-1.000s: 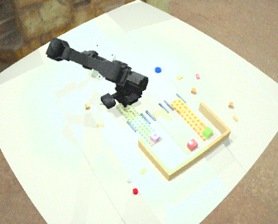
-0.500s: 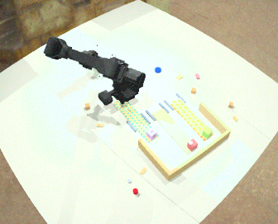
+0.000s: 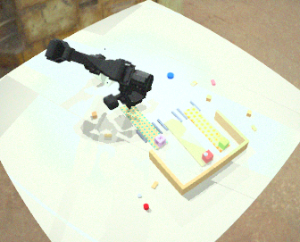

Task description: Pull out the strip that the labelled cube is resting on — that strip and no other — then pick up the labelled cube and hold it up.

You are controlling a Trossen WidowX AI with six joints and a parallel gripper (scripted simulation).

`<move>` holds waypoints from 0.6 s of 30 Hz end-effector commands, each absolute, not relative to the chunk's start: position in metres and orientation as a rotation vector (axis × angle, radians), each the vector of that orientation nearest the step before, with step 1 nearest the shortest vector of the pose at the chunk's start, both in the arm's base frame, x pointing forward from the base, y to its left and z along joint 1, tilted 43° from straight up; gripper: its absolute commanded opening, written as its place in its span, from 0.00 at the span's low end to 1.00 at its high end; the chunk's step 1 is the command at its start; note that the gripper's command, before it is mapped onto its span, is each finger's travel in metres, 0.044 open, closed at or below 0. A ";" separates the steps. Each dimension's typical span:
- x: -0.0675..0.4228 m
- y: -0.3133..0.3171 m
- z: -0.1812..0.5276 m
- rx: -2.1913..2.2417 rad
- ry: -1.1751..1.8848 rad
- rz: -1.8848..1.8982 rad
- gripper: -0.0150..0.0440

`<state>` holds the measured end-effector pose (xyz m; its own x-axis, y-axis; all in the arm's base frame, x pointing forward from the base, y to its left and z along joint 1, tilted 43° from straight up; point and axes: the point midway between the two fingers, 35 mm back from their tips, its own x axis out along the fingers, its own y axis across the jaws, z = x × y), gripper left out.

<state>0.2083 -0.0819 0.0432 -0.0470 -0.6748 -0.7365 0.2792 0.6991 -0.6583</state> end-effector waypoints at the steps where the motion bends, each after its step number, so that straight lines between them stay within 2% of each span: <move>1: 0.194 -0.082 0.038 -0.353 1.451 -0.804 0.25; 18: 0.185 -0.079 0.036 -0.353 1.452 -0.803 0.25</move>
<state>0.1931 -0.0780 0.0402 -0.0505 -0.6745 -0.7366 0.2773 0.6990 -0.6591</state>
